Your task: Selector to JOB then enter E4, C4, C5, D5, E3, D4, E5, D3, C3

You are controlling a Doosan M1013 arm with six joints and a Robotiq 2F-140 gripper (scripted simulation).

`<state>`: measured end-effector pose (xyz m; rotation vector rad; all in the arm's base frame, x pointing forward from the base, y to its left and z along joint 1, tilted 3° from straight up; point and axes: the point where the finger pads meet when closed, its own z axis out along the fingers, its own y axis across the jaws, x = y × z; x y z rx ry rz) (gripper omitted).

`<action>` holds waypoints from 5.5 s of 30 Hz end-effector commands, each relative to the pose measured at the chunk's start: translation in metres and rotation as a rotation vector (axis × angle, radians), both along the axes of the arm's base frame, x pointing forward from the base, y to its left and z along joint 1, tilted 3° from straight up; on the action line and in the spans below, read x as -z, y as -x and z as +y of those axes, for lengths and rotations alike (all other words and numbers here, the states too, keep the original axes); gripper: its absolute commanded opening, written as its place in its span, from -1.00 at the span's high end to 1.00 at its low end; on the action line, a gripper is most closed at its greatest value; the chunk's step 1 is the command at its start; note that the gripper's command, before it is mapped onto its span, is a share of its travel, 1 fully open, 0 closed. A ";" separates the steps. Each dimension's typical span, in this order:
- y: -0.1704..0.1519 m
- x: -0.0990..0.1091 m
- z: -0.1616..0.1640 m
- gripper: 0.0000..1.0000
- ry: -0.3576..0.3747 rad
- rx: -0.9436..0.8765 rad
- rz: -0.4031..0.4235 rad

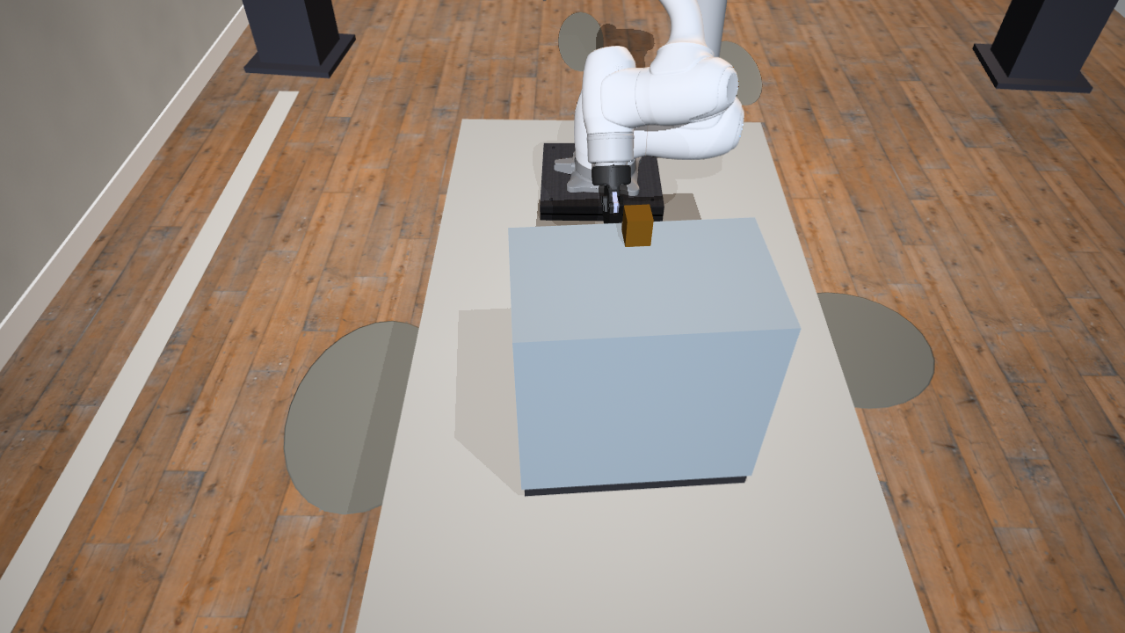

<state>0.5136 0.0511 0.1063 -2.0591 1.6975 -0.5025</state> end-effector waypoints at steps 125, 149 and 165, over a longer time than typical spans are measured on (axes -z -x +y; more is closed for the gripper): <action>0.028 0.008 -0.040 1.00 0.000 0.000 0.000; 0.022 0.017 -0.039 1.00 0.000 0.000 0.000; 0.022 0.018 -0.039 1.00 0.000 0.000 0.000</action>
